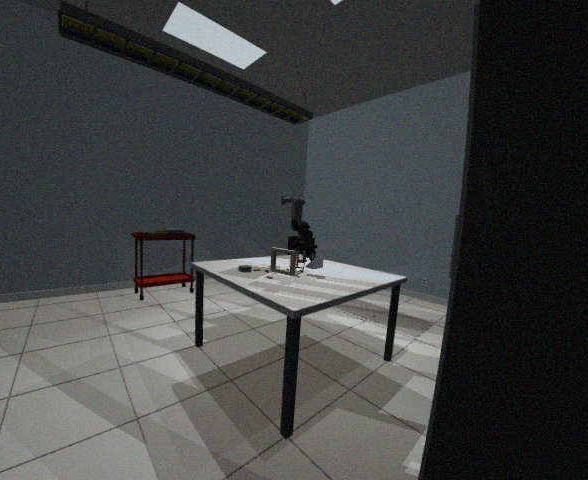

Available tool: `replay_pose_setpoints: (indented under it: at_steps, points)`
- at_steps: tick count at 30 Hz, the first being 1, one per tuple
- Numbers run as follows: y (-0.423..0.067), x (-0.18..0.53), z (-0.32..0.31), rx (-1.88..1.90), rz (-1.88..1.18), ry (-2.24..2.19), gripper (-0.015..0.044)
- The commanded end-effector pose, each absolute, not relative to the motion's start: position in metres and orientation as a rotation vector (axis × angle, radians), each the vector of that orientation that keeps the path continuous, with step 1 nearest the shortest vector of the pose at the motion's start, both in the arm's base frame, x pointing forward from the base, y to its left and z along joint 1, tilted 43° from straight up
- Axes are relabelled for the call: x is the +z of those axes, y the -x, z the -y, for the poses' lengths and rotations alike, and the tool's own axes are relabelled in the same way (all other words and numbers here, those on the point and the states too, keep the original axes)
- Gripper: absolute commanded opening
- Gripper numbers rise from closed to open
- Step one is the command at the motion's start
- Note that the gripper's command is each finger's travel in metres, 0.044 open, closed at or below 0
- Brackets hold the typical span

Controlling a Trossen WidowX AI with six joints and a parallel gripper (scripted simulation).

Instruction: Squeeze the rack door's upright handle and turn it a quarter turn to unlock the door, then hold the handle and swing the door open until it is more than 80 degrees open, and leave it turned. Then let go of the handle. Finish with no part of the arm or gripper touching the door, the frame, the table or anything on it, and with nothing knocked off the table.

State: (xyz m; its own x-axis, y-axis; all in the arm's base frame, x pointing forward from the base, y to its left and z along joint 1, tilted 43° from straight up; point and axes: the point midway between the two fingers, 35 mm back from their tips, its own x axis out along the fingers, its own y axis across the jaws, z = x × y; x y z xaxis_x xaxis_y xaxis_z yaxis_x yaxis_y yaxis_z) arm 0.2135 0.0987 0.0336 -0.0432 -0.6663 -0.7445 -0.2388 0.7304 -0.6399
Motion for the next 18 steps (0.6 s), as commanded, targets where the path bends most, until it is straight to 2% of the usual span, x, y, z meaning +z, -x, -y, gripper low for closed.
replay_pose_setpoints:
  at_steps: [1,18]
  points:
    - [-0.214,0.026,-0.106,-0.473,-1.592,0.678,0.0013]
    - [-0.219,0.005,-0.13,-0.639,-1.511,0.506,0.0013]
